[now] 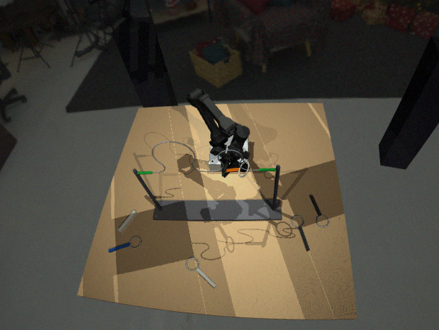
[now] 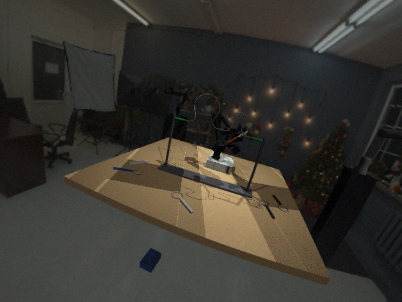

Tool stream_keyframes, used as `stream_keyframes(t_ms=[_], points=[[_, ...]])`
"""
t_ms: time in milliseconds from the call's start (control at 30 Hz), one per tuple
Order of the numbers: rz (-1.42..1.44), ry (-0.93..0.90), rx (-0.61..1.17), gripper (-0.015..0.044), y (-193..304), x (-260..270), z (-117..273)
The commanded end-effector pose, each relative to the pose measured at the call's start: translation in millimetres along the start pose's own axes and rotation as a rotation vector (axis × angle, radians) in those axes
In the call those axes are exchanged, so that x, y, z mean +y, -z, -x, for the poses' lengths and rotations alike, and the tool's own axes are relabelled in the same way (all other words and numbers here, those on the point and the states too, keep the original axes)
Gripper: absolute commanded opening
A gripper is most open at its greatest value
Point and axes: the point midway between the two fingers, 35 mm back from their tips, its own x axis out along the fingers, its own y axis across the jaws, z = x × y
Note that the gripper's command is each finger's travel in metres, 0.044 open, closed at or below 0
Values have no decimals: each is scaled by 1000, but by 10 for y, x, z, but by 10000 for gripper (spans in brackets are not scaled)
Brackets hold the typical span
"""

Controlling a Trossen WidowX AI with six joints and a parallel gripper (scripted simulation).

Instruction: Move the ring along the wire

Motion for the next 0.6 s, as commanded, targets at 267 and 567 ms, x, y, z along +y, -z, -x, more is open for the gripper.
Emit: stream_keyframes(t_ms=[267, 567], points=[[-270, -112, 35, -150, -81, 436, 86], [-437, -187, 56, -150, -190, 711, 168]])
